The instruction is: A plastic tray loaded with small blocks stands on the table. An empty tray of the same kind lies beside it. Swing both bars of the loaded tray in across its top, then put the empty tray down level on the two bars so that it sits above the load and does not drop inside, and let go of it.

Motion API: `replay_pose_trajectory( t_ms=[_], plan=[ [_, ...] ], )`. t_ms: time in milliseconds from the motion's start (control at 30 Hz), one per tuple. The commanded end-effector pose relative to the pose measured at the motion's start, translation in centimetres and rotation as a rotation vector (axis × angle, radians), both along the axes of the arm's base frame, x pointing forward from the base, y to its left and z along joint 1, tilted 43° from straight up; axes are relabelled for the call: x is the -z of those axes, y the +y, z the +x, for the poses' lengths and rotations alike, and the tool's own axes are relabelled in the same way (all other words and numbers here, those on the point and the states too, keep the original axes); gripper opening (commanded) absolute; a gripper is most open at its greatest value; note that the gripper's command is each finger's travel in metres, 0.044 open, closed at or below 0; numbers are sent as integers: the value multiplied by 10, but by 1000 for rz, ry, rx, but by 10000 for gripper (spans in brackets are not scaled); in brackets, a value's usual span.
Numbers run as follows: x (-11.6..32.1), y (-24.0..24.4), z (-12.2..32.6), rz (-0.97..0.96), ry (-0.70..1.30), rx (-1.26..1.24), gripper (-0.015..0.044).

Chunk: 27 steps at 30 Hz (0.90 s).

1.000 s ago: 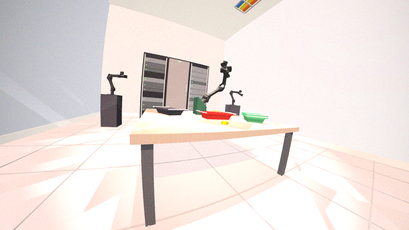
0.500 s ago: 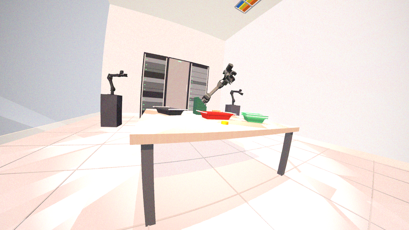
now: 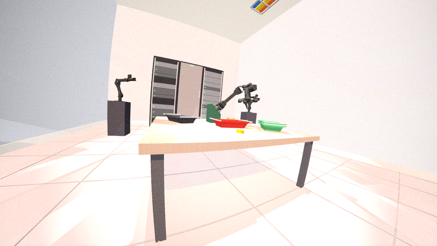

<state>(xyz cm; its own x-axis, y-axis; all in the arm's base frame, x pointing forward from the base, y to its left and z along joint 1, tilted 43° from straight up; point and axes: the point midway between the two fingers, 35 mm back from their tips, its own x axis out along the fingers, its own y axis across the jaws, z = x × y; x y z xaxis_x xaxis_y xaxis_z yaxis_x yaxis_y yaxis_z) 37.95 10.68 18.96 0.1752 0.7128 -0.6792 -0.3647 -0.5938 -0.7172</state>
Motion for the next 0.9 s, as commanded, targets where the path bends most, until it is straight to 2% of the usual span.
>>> replay_pose_trajectory(
  t_ms=[0, 400, 867],
  plan=[
    [47, 48, -13, -75, -139, -375, 82],
    [57, 58, -15, -82, -163, -433, 82],
    [96, 96, -17, -80, -163, -433, 82]
  ],
)
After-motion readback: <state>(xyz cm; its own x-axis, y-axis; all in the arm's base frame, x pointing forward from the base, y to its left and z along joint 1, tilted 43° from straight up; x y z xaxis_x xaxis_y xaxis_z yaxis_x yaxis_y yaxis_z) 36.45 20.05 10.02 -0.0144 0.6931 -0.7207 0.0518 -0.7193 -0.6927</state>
